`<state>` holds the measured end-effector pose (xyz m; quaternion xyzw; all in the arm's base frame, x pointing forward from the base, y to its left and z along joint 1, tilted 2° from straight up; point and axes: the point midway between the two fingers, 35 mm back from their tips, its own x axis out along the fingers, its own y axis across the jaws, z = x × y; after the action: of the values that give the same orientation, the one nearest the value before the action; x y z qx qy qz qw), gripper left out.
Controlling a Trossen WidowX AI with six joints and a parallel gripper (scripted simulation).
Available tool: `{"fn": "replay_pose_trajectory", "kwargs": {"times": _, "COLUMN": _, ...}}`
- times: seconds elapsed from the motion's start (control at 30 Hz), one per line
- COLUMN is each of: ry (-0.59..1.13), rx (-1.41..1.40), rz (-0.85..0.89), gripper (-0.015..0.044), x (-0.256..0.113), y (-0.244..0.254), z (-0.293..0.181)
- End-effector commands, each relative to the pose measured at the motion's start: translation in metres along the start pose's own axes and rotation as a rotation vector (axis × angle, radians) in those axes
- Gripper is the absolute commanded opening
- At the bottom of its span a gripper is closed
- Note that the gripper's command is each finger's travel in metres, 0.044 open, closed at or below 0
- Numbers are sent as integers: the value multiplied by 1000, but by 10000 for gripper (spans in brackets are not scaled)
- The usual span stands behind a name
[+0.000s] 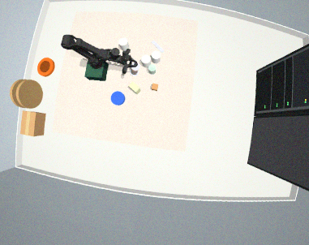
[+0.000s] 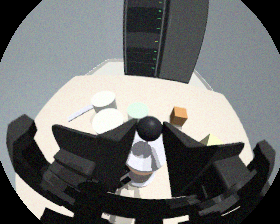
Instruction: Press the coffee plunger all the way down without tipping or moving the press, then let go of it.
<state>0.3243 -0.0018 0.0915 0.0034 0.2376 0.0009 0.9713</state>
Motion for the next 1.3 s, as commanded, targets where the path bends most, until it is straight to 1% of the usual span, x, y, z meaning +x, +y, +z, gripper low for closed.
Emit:
{"fn": "replay_pose_trajectory", "kwargs": {"times": 0.0, "ry": 49, "rx": 9, "rz": -1, "gripper": 118, "x": 4, "y": 0, "z": -14}}
{"fn": "replay_pose_trajectory", "kwargs": {"times": 1.27, "ry": 33, "rx": 1, "rz": 0, "gripper": 118, "x": 12, "y": 0, "z": -3}}
